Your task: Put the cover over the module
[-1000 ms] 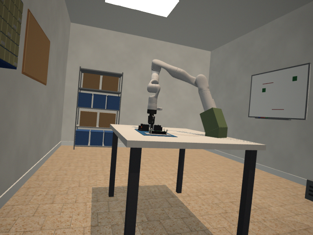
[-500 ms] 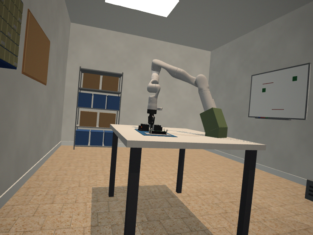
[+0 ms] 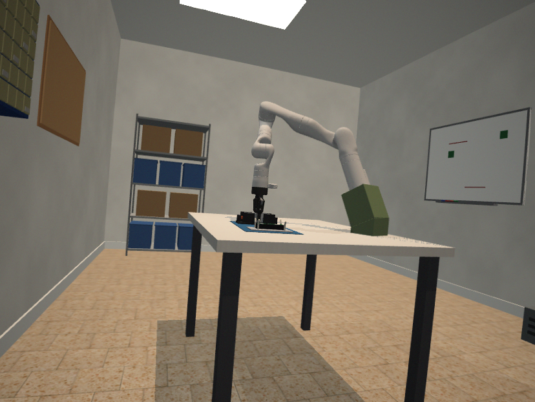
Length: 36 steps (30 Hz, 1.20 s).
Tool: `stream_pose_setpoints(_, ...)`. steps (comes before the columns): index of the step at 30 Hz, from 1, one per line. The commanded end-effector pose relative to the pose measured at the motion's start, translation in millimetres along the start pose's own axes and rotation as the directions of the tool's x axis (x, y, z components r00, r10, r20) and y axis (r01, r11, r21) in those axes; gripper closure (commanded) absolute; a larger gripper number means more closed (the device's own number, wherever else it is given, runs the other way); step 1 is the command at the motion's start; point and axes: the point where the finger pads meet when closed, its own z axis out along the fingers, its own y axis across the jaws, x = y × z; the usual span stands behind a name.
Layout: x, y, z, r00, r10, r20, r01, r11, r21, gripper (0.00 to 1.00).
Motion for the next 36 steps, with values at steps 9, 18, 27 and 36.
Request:
stream_pose_setpoints(9, -1, 0, -0.7, 1.000, 0.000, 0.002, 0.000, 1.000, 0.000, 1.00)
stream_pose_setpoints(18, -1, 0, -3.7, 1.000, 0.000, 0.002, 0.000, 1.000, 0.000, 1.00)
stream_pose_setpoints(27, -1, 0, -30.7, 1.000, 0.000, 0.002, 0.000, 1.000, 0.000, 1.00)
stream_pose_setpoints(36, 0, 1, -35.8, 1.000, -0.001, -0.001, 0.001, 1.000, -0.001, 1.00)
